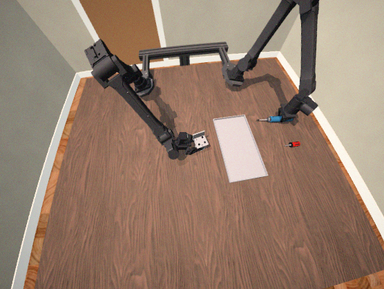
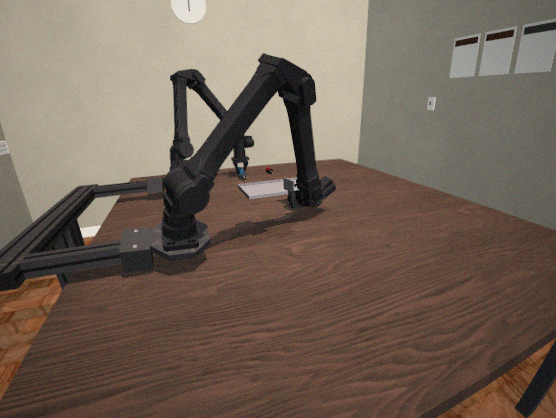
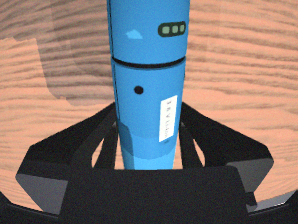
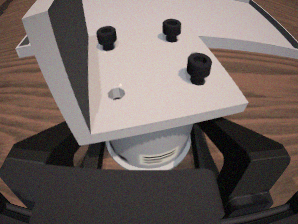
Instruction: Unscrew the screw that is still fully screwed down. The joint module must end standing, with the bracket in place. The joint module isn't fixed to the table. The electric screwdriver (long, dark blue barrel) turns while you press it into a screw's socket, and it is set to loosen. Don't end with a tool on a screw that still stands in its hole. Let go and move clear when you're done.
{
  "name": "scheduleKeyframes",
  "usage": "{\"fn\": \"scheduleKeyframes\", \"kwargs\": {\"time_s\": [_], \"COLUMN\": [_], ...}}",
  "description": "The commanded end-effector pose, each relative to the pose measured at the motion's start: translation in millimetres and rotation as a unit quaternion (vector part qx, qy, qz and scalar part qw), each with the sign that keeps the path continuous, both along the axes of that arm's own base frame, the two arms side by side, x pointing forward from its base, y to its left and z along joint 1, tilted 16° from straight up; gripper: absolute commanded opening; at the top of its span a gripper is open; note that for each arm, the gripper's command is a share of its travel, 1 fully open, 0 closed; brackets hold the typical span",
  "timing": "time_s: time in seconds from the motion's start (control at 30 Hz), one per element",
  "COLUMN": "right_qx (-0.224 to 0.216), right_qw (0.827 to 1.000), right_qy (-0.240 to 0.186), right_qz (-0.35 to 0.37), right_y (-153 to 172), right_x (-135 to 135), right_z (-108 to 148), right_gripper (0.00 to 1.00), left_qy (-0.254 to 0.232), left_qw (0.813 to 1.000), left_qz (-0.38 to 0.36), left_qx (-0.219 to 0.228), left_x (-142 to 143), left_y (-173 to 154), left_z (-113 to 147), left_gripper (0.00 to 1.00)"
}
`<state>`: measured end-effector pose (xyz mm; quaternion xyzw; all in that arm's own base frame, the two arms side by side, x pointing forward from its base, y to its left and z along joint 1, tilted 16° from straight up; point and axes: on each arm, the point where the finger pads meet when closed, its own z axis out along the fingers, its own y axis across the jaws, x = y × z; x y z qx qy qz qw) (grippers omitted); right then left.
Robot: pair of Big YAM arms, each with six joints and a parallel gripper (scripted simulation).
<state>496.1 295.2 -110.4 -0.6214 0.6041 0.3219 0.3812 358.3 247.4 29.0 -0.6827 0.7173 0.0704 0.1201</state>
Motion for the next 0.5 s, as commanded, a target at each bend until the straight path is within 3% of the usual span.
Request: {"fn": "scheduleKeyframes", "kwargs": {"time_s": [0.0,0.03,0.47], "right_qx": [0.005,0.005,0.005], "right_qw": [1.000,1.000,1.000], "right_qy": [-0.014,-0.014,-0.014], "right_qz": [0.000,0.000,0.000], "right_y": [4.6,4.6,4.6], "right_x": [10.7,10.7,10.7], "right_z": [8.5,8.5,8.5], "right_gripper": [0.59,0.59,0.59], "left_qy": [-0.011,-0.011,-0.011], "left_qw": [1.000,1.000,1.000], "left_qz": [-0.002,-0.002,-0.002], "left_qx": [0.006,0.006,0.006], "left_x": [8.8,8.8,8.8], "left_y": [5.0,5.0,5.0], "left_z": [9.2,9.2,9.2], "left_gripper": [0.42,0.49,0.49]}}
